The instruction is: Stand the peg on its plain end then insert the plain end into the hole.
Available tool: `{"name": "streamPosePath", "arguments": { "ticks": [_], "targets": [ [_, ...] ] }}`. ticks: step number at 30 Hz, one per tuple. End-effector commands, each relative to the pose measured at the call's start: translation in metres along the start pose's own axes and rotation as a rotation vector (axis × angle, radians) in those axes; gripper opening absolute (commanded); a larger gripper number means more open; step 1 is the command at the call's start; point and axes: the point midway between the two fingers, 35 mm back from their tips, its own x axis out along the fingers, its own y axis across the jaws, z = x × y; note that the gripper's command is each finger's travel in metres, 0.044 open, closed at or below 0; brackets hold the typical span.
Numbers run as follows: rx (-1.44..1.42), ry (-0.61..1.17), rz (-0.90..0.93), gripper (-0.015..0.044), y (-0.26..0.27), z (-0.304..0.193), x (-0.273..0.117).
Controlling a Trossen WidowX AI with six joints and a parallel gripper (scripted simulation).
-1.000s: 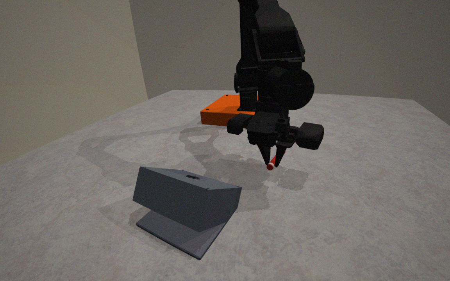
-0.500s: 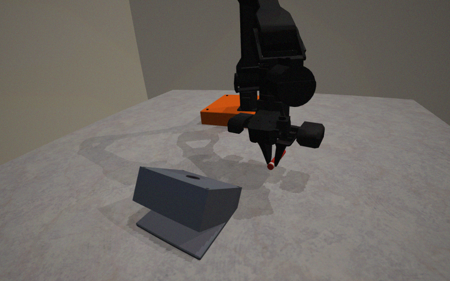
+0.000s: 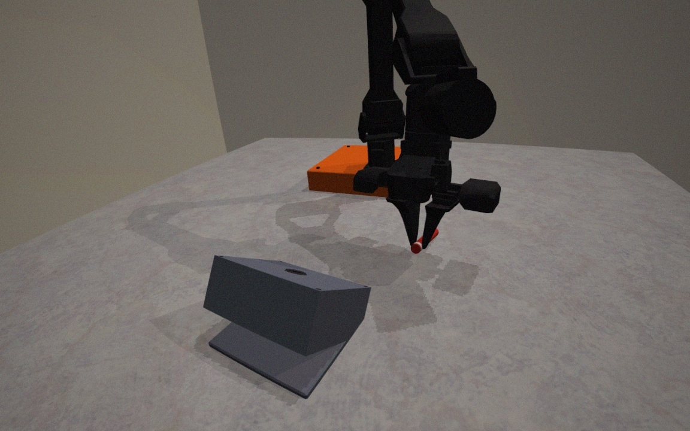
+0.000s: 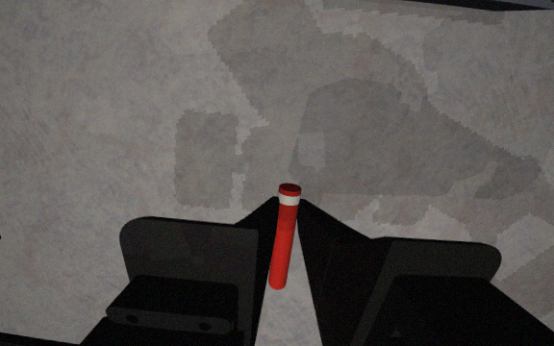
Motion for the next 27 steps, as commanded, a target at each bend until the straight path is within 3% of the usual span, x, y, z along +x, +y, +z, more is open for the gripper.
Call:
{"name": "streamPosePath", "arguments": {
  "ticks": [1,27],
  "targets": [
    [0.006,-0.038,-0.004,0.0051,-0.001,-0.002,-0.002],
    [0.005,-0.262,-0.004,0.0051,-0.001,-0.013,-0.016]
  ]
}}
